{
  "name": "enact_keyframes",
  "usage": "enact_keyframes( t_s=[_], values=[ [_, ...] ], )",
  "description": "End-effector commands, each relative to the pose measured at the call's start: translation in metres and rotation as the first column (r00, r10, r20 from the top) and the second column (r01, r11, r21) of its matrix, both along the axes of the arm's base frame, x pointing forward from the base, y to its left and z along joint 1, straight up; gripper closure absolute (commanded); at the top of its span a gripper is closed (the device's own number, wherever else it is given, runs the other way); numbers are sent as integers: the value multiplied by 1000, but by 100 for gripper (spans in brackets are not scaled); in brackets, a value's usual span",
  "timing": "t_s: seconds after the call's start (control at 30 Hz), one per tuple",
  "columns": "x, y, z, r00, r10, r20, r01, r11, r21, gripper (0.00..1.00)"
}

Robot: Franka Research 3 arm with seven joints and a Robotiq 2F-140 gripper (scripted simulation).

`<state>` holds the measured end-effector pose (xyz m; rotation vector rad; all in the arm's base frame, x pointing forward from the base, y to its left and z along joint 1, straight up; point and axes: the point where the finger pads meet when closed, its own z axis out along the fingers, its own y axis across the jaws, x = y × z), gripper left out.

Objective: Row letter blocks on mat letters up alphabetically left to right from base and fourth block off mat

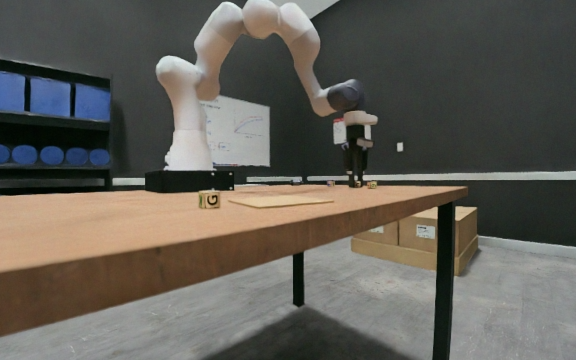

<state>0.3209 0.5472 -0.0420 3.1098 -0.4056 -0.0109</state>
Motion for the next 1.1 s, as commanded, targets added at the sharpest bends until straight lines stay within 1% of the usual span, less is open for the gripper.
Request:
enact_keyframes(
  t_s=[0.0,0.03,0.07,1.07],
  values=[
    [1,1,0,1000,-5,2,5,1000,3,68],
    [1,1,0,1000,-5,2,5,1000,3,68],
    [1,1,0,1000,-5,2,5,1000,3,78],
    [1,1,0,1000,-5,2,5,1000,3,78]
  ],
)
